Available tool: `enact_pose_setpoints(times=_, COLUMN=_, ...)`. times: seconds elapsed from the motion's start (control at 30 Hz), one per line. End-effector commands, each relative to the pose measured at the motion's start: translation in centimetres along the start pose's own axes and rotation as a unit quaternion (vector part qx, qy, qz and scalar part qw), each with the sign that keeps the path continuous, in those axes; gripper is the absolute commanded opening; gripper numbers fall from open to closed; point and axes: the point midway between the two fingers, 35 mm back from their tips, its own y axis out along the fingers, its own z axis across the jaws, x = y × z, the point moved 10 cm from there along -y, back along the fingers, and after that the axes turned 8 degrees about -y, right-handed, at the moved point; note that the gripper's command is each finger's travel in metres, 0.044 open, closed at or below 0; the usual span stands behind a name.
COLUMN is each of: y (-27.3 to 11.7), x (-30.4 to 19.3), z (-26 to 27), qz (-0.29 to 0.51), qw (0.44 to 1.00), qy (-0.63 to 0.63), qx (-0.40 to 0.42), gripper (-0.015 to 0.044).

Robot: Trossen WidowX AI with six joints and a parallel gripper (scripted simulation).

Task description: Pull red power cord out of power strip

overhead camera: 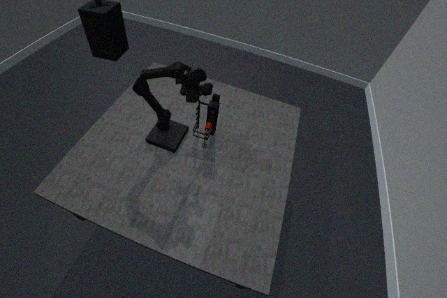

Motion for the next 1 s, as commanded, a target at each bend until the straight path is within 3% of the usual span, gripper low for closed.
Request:
enact_pose_setpoints(times=0.0, y=2.6, x=3.4, z=2.2, qz=-0.077, qw=0.996, qy=0.007, qx=-0.037, gripper=0.0160)
enact_pose_setpoints(times=0.37, y=10.6, x=13.0, z=4.3, qz=-0.207, qw=0.952, qy=0.021, qx=-0.225, gripper=0.0160)
enact_pose_setpoints(times=0.97, y=11.7, x=12.1, z=4.5, qz=-0.211, qw=0.949, qy=0.022, qx=-0.234, gripper=0.0160)
